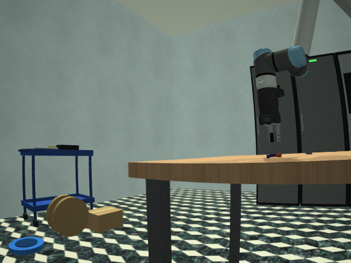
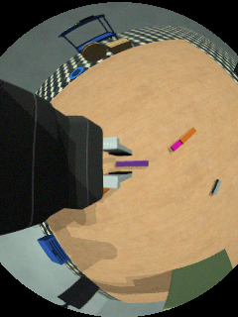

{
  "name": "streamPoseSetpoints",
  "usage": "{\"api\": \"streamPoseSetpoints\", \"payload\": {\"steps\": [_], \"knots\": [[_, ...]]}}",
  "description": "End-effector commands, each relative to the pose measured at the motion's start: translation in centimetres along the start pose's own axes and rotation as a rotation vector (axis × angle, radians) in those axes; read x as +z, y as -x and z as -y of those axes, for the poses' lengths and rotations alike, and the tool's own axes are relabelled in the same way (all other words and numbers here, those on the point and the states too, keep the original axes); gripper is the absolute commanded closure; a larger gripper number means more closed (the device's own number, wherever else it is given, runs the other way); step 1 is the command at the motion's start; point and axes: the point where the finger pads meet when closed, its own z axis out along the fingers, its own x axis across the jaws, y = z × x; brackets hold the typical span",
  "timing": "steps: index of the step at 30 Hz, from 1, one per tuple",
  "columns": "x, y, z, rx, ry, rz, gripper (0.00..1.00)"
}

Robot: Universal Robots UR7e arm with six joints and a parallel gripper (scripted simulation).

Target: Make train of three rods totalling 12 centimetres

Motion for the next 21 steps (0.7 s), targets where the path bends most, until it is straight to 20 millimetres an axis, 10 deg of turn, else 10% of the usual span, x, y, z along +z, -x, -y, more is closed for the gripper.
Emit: {"api": "streamPoseSetpoints", "payload": {"steps": [1, 21], "knots": [[0.6, 0.0, 0.0, 0.000, 0.000, 0.002, 0.46], [3.1, 0.1, 0.0, 0.000, 0.000, 0.002, 0.46]]}}
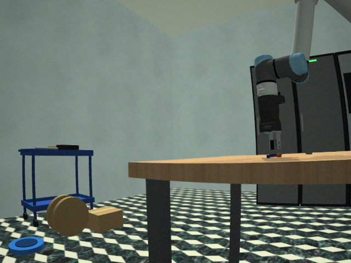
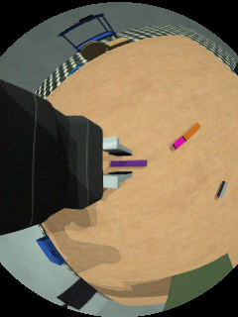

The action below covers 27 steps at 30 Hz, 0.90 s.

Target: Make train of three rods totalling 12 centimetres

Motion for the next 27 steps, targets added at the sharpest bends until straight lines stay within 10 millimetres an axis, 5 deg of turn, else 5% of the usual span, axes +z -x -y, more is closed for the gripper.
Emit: {"api": "streamPoseSetpoints", "payload": {"steps": [1, 27], "knots": [[0.44, 0.04, -0.01, 0.000, 0.000, 0.001, 0.46], [0.81, 0.05, 0.00, 0.000, 0.000, 0.001, 0.46]]}}
